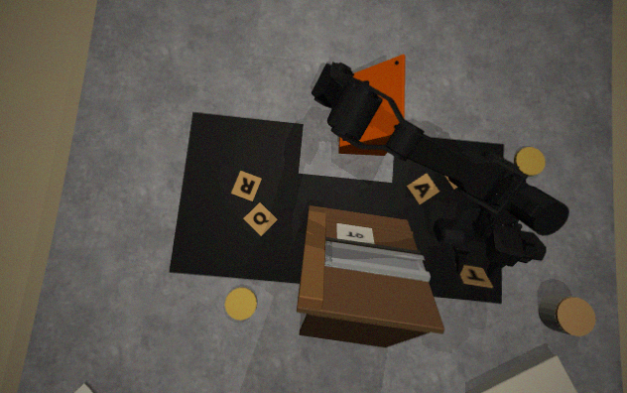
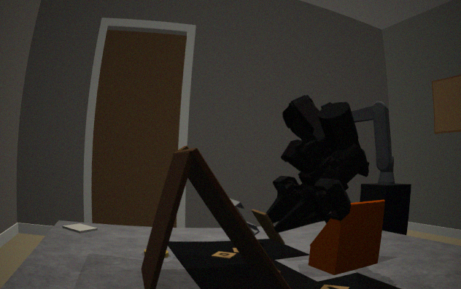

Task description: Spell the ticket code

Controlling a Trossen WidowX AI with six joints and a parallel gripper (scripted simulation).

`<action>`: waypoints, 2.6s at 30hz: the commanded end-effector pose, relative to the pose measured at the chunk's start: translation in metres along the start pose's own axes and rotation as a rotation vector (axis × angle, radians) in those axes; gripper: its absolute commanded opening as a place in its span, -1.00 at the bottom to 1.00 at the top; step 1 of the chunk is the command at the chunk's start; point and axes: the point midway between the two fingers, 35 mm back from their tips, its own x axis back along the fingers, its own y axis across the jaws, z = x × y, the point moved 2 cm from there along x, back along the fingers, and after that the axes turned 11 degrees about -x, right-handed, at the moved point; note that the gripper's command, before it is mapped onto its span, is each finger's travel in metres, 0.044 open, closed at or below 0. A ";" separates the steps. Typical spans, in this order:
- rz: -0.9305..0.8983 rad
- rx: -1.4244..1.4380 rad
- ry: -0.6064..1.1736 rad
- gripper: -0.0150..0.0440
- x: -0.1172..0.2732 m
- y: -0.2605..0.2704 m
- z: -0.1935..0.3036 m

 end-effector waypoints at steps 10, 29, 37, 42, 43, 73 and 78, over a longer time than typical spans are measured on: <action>-0.002 0.008 0.003 -0.49 -0.001 0.000 0.002; -0.002 0.008 0.003 -0.49 -0.001 0.000 0.002; -0.002 0.008 0.003 -0.49 0.000 -0.003 0.000; -0.002 0.008 0.003 -0.49 0.000 -0.005 -0.001; -0.002 0.008 0.003 -0.49 0.000 -0.006 -0.001; -0.001 0.009 0.003 -0.49 0.000 -0.020 -0.004; -0.001 0.009 0.003 -0.49 0.000 -0.023 -0.005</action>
